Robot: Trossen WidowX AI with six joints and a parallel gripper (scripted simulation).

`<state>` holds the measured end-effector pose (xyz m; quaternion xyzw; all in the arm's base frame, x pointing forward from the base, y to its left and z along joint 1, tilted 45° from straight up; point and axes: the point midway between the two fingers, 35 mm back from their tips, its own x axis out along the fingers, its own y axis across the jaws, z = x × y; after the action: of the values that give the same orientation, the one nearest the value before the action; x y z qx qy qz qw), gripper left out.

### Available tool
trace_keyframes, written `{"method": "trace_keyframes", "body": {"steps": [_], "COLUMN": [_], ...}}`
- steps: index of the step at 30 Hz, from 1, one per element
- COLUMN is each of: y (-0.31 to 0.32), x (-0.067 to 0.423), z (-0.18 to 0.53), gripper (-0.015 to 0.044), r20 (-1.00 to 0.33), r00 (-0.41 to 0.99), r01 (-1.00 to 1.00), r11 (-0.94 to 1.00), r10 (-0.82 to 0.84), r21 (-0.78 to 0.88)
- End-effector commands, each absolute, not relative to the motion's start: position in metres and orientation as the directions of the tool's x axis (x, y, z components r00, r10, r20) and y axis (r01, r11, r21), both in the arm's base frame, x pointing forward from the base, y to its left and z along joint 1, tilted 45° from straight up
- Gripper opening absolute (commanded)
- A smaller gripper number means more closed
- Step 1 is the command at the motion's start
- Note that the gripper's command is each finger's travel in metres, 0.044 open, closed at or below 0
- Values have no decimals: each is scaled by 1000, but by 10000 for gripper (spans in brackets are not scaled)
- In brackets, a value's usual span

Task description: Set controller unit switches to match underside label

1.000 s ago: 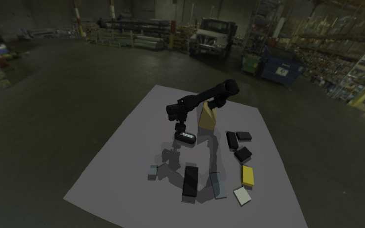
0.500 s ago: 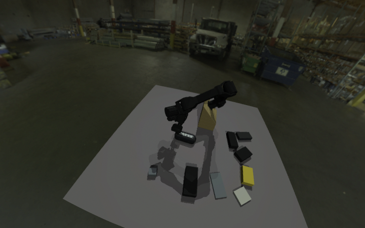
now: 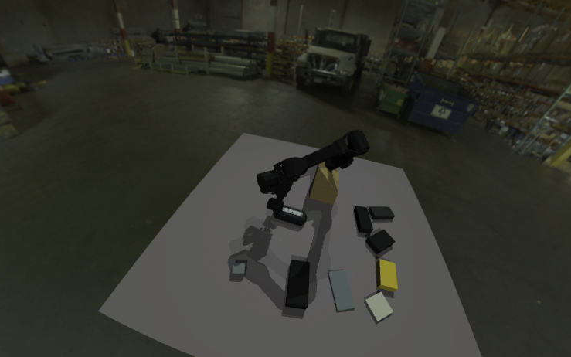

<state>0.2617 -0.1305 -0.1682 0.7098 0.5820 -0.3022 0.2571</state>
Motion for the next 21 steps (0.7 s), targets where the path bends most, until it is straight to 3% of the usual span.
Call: {"method": "trace_keyframes", "body": {"steps": [1,20,21], "y": [-121,-101,-101], "x": [260,263,263], "z": [-175,-194,-194], "gripper": [440,440,414], "r20": [-720,-718,-718], "r00": [136,137,137], "r01": [981,981,981], "r11": [-192,-192,-192], "r10": [680,682,682], "r21": [3,4,4]}}
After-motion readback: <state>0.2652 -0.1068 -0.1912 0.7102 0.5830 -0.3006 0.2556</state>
